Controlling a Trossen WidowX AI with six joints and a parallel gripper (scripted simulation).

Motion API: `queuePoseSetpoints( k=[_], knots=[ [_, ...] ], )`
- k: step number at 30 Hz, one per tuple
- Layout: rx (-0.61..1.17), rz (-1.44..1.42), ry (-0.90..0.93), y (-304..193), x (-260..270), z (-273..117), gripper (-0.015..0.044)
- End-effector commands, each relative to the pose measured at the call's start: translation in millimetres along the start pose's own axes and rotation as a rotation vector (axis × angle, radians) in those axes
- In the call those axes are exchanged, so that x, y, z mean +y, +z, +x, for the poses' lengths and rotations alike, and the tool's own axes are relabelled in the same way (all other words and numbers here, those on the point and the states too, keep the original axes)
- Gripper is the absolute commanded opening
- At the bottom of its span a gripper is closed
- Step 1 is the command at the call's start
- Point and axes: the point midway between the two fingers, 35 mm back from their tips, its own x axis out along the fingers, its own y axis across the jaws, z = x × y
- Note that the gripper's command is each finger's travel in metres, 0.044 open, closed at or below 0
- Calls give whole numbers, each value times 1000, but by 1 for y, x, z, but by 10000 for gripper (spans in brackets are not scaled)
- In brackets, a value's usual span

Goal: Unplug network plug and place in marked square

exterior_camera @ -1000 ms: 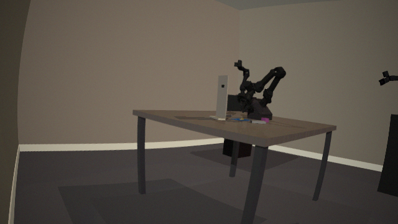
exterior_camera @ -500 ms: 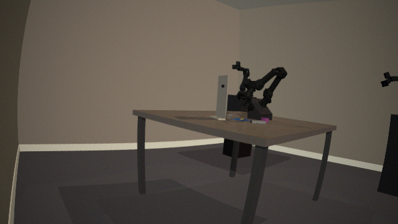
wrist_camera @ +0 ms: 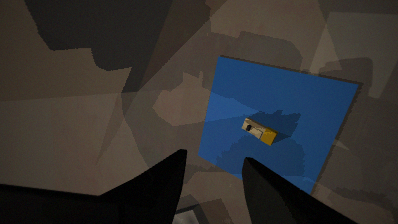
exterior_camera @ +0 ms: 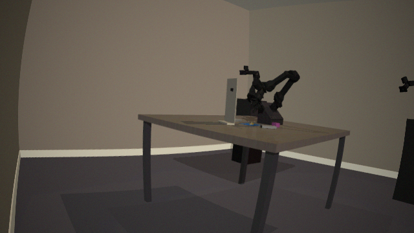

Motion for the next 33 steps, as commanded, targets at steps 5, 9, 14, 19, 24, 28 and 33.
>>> queuePoseSetpoints(
  k=[5, 9, 14, 19, 24, 28, 33],
  knots=[
    [5, -4, 3, -2, 5, -9, 156],
    [6, -3, 4, -2, 7, -13, 156],
    [7, -2, 5, -3, 9, -19, 156],
    [9, -2, 8, -5, 11, -25, 156],
    [1, 1, 2, -1, 16, -28, 156],
    [-1, -1, 0, 1, 24, -37, 156],
    [-3, -2, -2, 2, 34, -49, 156]
  ],
)
